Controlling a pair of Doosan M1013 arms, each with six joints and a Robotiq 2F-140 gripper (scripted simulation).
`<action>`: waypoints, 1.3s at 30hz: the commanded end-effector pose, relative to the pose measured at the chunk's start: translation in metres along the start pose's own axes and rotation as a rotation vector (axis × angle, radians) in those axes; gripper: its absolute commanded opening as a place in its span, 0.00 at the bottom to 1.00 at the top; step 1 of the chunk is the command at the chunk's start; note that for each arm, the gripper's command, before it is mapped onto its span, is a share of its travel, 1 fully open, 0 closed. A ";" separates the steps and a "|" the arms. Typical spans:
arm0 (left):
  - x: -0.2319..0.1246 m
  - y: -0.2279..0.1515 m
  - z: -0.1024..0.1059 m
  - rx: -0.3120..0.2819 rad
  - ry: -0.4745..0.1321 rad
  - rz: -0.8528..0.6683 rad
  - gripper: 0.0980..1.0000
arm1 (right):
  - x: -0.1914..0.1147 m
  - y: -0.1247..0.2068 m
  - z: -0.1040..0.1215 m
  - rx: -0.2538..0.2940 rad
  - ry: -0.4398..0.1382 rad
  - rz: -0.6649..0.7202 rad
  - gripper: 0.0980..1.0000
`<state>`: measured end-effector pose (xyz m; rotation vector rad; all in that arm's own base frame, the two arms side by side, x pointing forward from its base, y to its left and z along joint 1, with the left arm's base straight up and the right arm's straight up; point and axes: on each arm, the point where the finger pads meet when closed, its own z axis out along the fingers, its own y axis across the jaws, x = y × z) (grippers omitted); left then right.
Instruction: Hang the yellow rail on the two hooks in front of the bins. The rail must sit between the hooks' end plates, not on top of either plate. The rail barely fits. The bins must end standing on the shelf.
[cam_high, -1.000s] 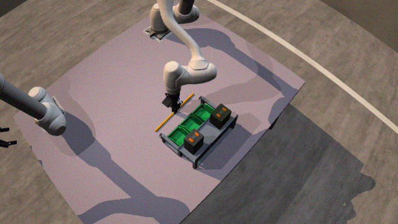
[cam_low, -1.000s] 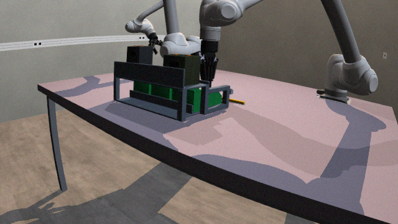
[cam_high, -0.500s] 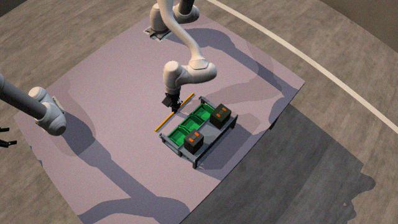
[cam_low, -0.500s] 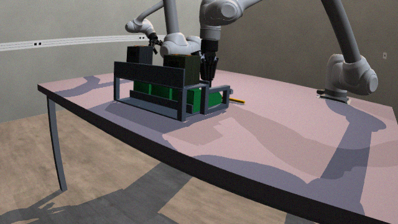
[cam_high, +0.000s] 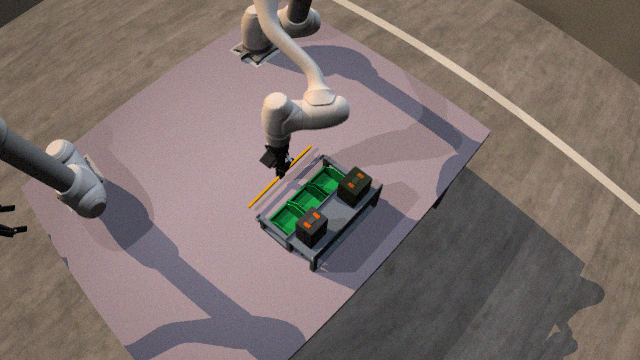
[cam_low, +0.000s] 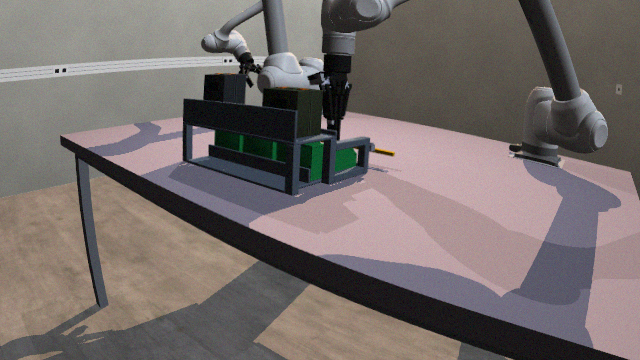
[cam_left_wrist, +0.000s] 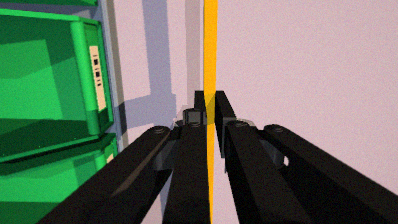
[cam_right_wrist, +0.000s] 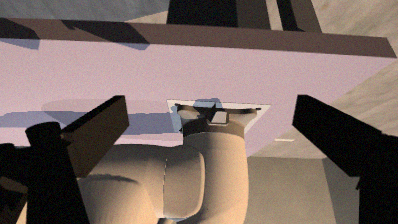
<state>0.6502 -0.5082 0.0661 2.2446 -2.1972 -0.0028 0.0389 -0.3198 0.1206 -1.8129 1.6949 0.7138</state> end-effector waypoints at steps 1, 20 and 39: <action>0.000 -0.001 -0.013 0.002 0.001 0.000 0.00 | 0.000 0.000 0.000 0.000 0.001 0.000 1.00; 0.000 0.000 -0.066 0.002 0.001 0.000 0.00 | 0.000 0.000 0.000 0.000 0.001 0.000 1.00; 0.000 0.000 -0.081 0.002 0.001 0.000 0.00 | 0.000 0.000 0.000 0.000 0.001 0.000 1.00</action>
